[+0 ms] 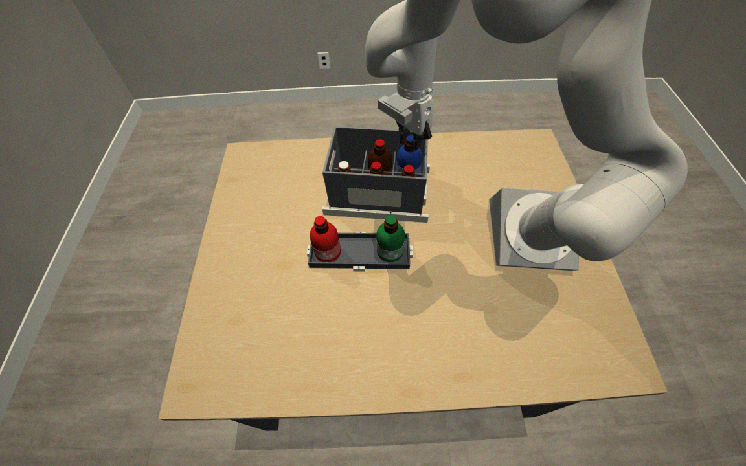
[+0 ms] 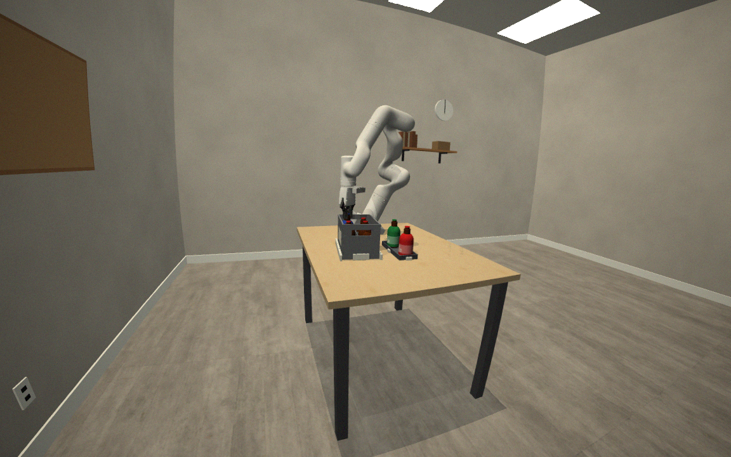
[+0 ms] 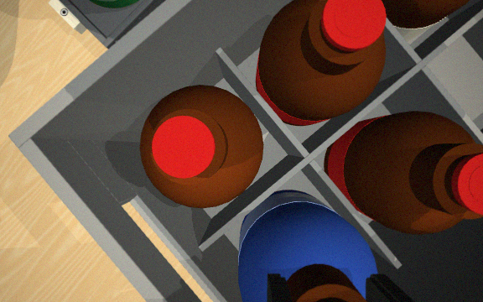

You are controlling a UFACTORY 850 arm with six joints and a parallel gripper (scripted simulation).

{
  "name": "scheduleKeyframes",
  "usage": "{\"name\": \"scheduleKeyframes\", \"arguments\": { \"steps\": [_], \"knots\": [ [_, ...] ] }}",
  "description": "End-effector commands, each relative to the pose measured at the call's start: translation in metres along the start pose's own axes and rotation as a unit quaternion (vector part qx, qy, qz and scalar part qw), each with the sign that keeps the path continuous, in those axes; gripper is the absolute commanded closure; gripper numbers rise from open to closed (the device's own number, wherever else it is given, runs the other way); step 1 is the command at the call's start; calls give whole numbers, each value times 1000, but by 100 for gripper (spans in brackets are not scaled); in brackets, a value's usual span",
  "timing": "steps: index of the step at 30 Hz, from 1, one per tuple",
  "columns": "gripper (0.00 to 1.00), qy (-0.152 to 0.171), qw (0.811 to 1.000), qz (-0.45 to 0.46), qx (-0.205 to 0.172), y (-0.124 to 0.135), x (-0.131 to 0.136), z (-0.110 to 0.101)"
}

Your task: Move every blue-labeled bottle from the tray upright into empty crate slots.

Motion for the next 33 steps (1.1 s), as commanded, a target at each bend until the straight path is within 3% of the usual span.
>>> {"name": "scheduleKeyframes", "arguments": {
  "steps": [1, 33],
  "knots": [
    [100, 1, 1000, 0, 0, 0, 1, 0],
    [100, 1, 1000, 0, 0, 0, 1, 3]
  ]
}}
Point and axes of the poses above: the point where the finger pads meet when closed, its own z axis out along the fingers, its own x axis across the jaws, y = z × x, the point moved 5 cm from there along -z, back along the fingers, and after that the axes turned 3 degrees about z, right-handed, at the moved point
